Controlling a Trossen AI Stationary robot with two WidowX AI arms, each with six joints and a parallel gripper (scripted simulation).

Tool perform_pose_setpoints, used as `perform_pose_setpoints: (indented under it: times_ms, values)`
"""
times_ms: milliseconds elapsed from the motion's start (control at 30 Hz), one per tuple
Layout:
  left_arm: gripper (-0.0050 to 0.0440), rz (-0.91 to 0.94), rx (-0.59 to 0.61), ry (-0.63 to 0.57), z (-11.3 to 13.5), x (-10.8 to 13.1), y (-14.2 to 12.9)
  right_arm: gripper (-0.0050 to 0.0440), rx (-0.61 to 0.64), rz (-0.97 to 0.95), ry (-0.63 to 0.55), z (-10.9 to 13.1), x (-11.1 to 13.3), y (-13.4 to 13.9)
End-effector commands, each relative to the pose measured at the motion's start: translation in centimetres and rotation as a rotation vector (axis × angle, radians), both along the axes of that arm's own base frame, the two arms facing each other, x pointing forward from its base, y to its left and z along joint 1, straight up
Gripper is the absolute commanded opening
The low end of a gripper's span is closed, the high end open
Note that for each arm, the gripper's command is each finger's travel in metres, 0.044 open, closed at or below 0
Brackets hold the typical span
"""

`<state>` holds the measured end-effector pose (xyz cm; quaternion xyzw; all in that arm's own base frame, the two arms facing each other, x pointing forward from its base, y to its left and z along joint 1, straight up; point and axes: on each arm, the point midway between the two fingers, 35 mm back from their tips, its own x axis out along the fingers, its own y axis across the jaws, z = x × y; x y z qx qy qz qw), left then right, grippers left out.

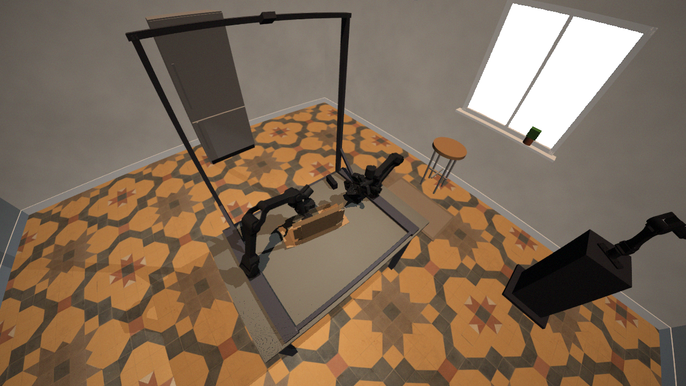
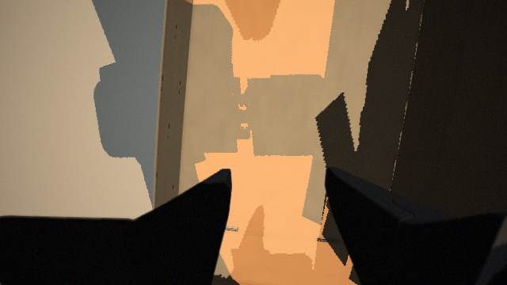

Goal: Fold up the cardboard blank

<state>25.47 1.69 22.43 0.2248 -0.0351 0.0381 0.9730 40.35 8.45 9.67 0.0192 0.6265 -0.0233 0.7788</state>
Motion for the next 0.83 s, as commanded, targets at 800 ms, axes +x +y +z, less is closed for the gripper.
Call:
perform_pose_setpoints:
  times_ms: [800]
  values:
    - [0.0278, 0.007, 0.002, -0.005, 0.26, -0.01, 0.11, 0.0438, 0.008, 0.000, -0.035, 2.61, 0.28, 0.07]
